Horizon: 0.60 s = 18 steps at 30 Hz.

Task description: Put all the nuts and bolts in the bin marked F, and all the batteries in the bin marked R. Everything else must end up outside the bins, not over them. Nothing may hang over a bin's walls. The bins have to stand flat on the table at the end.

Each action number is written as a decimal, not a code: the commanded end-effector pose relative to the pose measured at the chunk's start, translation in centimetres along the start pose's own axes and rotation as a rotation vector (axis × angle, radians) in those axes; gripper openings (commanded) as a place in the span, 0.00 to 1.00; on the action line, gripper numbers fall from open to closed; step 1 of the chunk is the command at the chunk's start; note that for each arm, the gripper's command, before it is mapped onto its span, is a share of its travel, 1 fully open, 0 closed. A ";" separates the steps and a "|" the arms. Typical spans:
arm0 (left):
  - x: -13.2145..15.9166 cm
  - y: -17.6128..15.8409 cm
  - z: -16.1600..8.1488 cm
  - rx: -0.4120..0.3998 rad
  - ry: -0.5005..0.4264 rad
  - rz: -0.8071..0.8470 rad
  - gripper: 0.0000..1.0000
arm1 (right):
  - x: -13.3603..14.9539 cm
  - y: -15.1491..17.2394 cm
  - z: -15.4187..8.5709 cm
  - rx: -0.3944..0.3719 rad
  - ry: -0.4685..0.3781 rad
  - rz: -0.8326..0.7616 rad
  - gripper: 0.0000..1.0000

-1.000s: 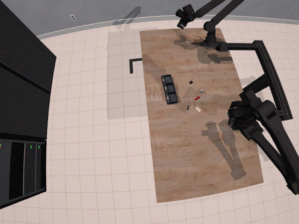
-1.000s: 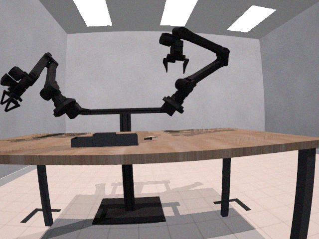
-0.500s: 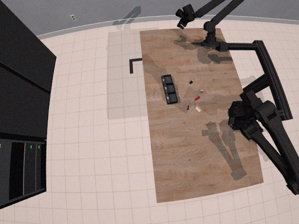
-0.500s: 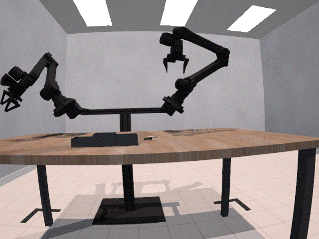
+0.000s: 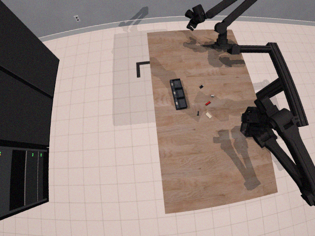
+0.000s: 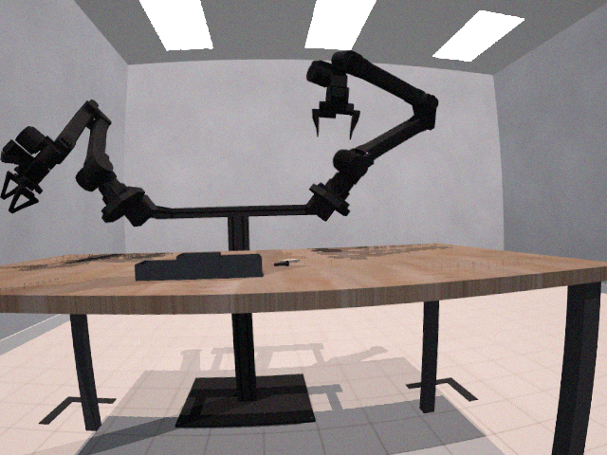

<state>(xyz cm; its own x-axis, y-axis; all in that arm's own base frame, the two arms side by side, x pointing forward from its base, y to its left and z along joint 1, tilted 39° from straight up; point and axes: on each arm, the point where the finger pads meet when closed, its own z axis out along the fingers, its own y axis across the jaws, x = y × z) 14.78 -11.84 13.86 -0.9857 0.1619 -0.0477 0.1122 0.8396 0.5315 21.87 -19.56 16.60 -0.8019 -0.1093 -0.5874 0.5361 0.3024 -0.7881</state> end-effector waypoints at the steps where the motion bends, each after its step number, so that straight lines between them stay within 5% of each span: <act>1: -0.8 -0.3 -1.6 0.044 -0.024 0.031 1.00 | -0.2 -0.1 0.0 0.001 -0.003 0.005 1.00; 18: -0.9 -0.3 -3.7 0.136 -0.056 0.203 1.00 | -0.2 -0.1 0.0 0.001 -0.003 0.005 1.00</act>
<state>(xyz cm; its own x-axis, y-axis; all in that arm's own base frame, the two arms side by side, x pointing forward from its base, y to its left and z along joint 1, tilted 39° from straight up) 14.10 -12.04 14.67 -0.9505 0.3093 0.0296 0.2867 0.8363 0.4674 21.87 -19.56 16.60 -0.8019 -0.1093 -0.5874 0.5361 0.3024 -0.7881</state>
